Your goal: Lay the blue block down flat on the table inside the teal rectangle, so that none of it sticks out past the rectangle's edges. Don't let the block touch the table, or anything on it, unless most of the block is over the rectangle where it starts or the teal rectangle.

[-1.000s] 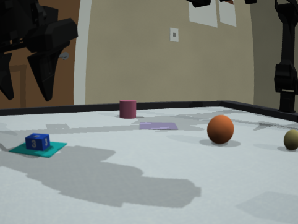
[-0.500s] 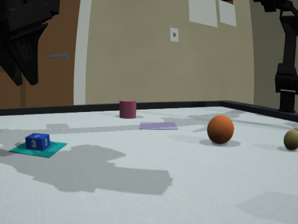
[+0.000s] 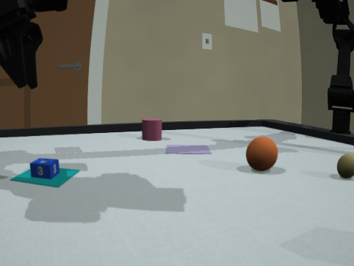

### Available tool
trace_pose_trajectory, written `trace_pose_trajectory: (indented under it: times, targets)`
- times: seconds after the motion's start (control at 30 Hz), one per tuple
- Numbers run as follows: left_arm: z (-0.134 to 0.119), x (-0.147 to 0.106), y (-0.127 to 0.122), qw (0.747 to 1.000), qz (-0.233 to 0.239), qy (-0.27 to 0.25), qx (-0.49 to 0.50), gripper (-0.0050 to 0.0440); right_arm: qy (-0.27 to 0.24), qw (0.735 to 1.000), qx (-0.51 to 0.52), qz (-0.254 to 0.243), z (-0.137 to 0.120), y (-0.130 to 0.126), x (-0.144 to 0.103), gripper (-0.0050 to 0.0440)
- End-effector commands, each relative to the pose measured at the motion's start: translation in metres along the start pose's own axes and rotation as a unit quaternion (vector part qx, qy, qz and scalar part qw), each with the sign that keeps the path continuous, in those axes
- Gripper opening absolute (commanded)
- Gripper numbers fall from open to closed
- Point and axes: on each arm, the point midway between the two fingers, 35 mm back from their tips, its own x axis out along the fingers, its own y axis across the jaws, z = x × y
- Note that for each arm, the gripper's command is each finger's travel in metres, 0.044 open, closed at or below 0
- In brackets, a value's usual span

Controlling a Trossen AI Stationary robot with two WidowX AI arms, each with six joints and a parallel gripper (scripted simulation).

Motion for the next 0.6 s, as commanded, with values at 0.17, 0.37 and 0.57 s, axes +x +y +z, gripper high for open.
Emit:
trace_pose_trajectory:
  times: [0.17, 0.37, 0.57]
  targets:
    - [0.0073, -0.0120, 0.0018, 0.993, -0.043, -0.008, 0.106, 0.0440, -0.020, 1.000, 0.002, 0.007, 0.0060, 0.0059, -0.0072, 0.0440]
    - [0.0073, -0.0118, 0.0018, 0.993, -0.043, -0.007, 0.106, 0.0440, -0.021, 1.000, 0.001, 0.007, 0.0090, 0.0051, -0.0060, 0.0440]
    - [0.0071, -0.0116, 0.0014, 0.993, -0.043, -0.007, 0.107, 0.0440, -0.021, 1.000, 0.001, 0.007, 0.0090, 0.0051, -0.0060, 0.0440]
